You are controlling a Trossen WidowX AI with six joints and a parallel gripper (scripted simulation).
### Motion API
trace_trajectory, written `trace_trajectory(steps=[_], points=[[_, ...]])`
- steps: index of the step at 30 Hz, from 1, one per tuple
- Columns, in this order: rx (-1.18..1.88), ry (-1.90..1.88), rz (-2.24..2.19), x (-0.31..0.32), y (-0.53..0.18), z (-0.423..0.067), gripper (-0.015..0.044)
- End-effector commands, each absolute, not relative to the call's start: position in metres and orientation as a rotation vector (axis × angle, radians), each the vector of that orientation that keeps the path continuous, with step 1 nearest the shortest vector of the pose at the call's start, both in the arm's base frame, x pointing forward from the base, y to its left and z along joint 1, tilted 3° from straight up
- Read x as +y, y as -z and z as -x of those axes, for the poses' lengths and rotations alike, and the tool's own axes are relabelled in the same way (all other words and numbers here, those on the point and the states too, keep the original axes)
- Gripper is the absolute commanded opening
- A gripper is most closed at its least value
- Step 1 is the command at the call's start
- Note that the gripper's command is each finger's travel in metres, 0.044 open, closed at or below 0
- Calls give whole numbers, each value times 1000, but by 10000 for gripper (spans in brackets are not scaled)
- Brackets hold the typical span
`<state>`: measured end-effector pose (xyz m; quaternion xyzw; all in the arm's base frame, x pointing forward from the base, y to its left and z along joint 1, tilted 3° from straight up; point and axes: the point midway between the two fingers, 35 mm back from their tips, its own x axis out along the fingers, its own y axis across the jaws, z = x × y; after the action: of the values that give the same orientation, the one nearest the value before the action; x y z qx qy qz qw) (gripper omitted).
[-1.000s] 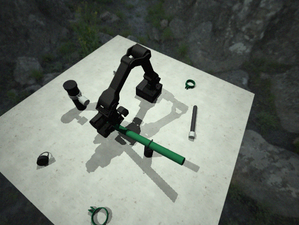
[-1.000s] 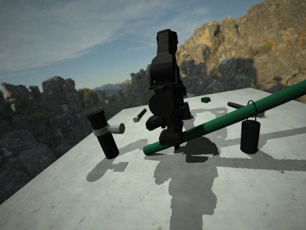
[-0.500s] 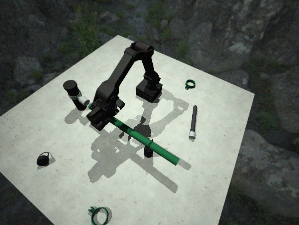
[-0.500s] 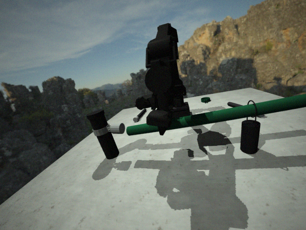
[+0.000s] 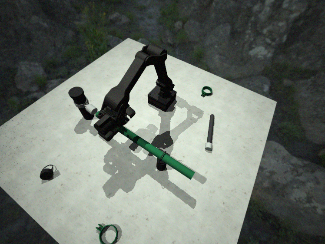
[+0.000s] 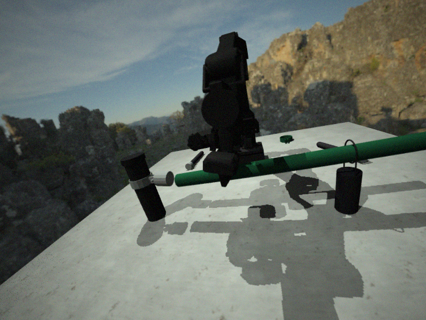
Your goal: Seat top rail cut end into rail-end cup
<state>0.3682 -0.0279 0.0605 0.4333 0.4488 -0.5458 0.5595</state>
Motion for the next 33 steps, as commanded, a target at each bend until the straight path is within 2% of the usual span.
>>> trace_trajectory(steps=[1, 33], points=[[1059, 1286, -1023, -28, -60, -368, 0], [1059, 1286, -1023, -31, -69, -371, 0]])
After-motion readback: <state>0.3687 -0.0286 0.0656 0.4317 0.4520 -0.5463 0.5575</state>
